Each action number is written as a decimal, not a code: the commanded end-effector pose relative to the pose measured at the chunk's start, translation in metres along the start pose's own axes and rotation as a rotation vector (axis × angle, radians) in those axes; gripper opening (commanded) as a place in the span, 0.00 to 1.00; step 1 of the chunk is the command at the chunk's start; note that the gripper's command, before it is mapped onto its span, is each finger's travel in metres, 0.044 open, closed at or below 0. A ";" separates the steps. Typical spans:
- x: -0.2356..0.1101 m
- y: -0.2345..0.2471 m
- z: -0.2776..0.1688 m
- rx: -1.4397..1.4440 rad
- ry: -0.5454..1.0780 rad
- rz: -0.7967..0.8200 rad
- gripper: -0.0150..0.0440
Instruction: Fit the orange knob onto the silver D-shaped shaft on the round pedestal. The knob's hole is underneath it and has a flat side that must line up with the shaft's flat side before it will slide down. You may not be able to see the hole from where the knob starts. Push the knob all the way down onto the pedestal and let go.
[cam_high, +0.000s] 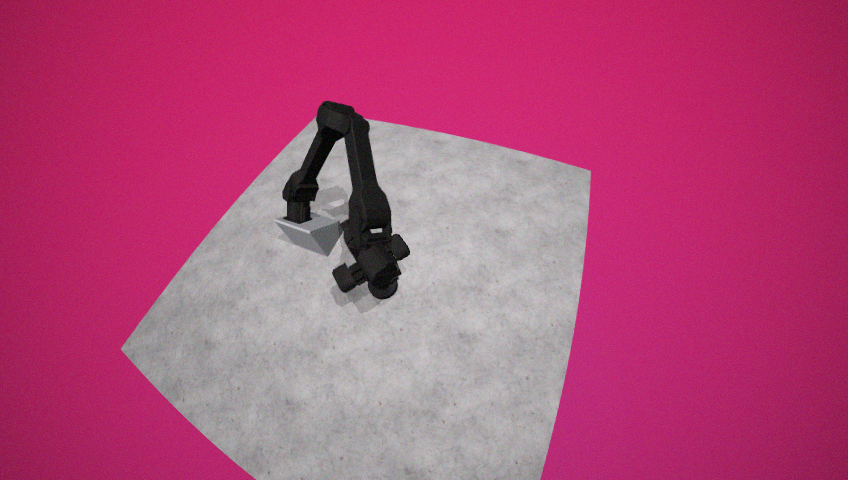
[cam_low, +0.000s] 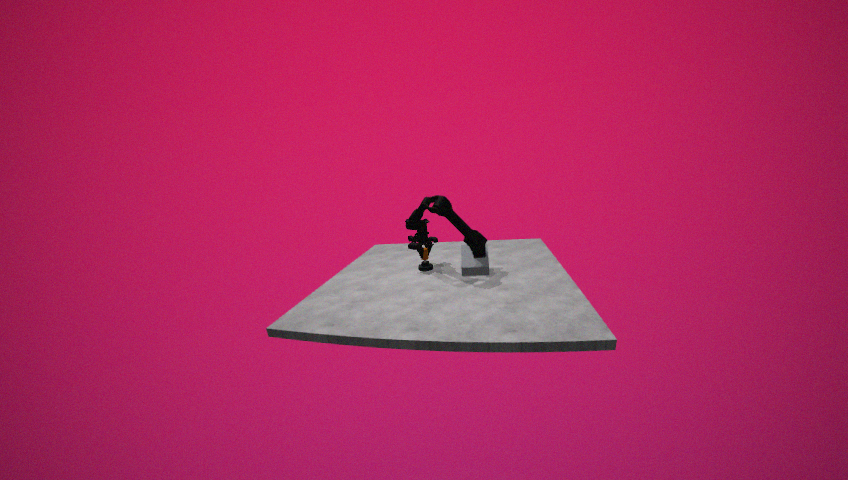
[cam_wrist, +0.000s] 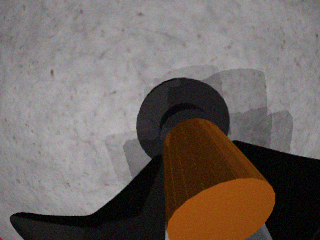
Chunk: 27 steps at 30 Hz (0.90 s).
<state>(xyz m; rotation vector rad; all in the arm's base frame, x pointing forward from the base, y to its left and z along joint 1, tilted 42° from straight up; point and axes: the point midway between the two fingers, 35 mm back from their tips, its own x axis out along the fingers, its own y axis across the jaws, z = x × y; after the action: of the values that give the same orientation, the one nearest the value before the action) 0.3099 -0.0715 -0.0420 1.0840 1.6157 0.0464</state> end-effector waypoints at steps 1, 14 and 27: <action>0.000 0.000 0.000 -0.005 0.000 0.003 0.25; 0.001 0.000 0.000 -0.005 0.000 0.003 0.25; -0.003 0.002 0.001 -0.204 -0.001 0.003 0.25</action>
<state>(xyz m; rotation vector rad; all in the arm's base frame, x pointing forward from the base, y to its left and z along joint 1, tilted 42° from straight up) 0.3102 -0.0728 -0.0392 1.0041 1.5946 0.1321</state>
